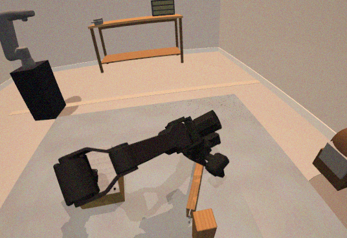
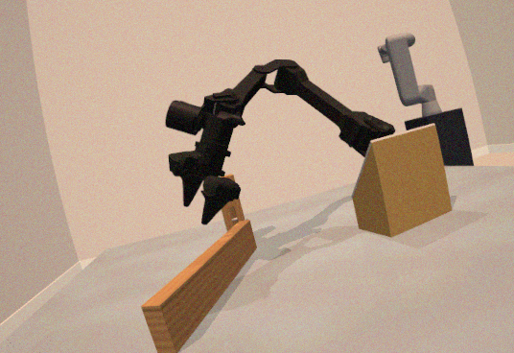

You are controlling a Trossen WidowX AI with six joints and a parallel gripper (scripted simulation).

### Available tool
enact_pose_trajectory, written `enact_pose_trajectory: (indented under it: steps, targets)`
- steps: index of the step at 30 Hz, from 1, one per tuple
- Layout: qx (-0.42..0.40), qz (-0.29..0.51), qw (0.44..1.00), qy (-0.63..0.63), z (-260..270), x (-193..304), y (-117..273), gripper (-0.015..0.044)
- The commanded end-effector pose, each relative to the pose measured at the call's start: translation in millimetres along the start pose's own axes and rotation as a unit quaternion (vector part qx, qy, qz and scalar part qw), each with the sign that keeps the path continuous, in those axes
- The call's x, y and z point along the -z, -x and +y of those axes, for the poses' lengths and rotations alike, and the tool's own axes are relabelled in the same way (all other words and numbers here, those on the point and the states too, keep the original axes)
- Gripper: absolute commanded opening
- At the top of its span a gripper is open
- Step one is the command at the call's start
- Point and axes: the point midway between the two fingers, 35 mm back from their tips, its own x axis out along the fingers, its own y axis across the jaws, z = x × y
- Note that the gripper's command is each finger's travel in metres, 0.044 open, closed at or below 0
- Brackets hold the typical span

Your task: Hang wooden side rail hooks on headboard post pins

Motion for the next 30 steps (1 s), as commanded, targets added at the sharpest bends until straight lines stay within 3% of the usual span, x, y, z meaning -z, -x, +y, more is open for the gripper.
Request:
enact_pose_trajectory:
  steps: [1,10,30]
  targets:
    - [-0.162,0.060,0.958,0.227,-1,14,15,0.0440]
    - [-0.244,0.107,0.904,0.333,-5,46,36,0.0440]
    - [-0.247,0.109,0.902,0.336,-5,47,37,0.0440]
